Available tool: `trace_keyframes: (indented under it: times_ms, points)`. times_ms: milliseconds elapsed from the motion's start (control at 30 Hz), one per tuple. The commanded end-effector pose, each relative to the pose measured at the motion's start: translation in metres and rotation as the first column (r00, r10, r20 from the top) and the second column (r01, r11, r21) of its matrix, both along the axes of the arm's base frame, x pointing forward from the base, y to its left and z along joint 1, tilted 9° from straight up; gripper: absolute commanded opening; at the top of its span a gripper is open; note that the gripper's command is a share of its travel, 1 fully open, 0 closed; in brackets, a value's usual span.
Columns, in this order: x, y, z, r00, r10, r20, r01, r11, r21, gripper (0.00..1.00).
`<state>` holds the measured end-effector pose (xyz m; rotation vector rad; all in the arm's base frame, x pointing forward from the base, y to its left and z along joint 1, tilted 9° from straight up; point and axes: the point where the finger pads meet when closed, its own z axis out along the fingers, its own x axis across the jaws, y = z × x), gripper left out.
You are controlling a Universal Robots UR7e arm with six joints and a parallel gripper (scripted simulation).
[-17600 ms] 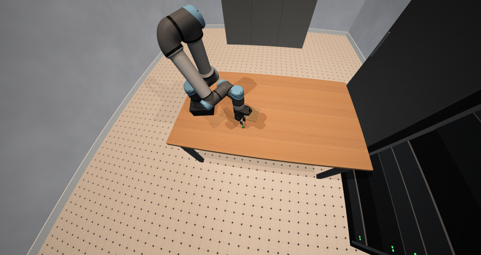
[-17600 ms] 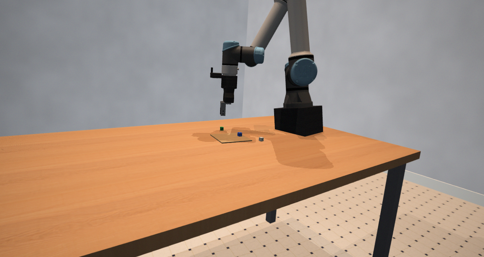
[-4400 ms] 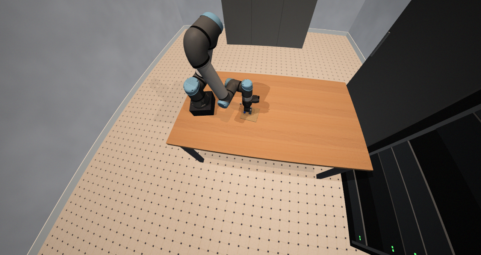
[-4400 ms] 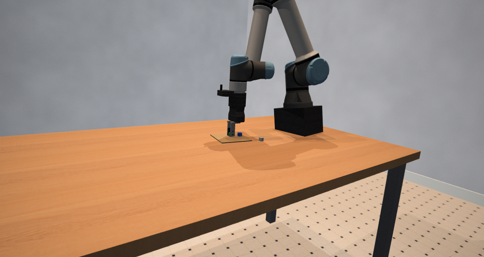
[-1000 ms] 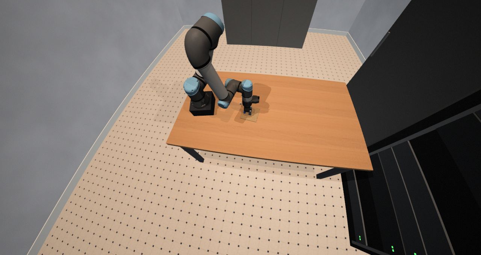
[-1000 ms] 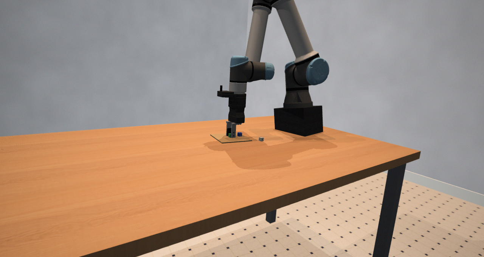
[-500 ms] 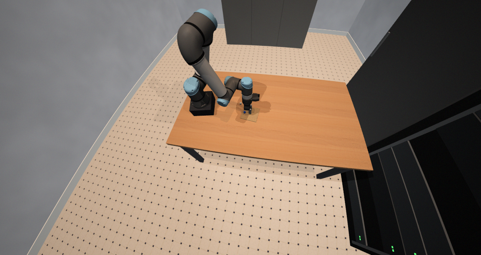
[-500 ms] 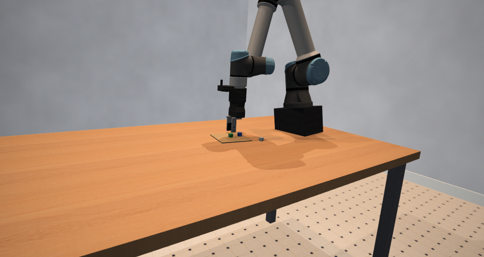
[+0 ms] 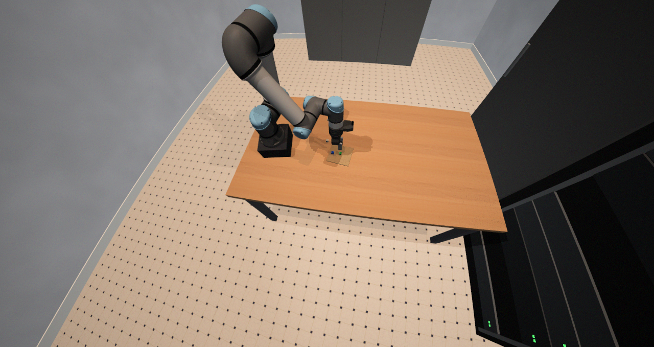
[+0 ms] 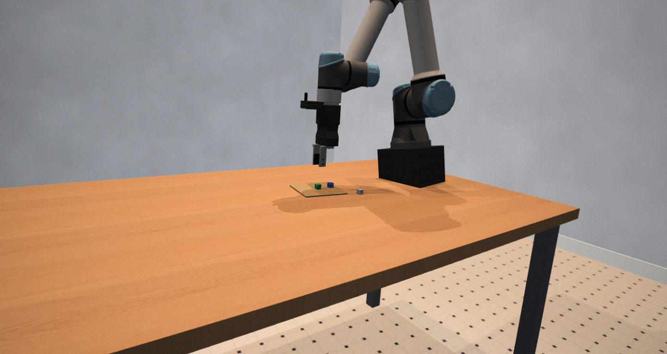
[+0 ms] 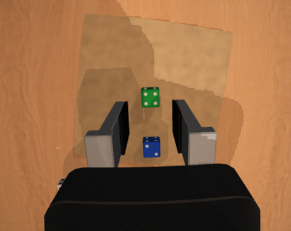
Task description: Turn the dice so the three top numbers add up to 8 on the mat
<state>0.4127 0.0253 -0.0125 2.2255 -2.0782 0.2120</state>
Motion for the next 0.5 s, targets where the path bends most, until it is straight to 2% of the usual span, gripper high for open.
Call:
trace_keyframes:
  times_ms: [0,267,300,467]
  points:
    - [-0.0005,0.002,0.0133,1.0,0.0,-0.002,0.0,1.0,0.0,0.64]
    - [-0.0006,0.0025,0.0162,1.0,0.0,-0.002,0.0,1.0,0.0,0.64]
    - [-0.0006,0.0025,0.0162,1.0,0.0,-0.002,0.0,1.0,0.0,1.0]
    - [-0.0006,0.0025,0.0162,1.0,0.0,-0.002,0.0,1.0,0.0,1.0]
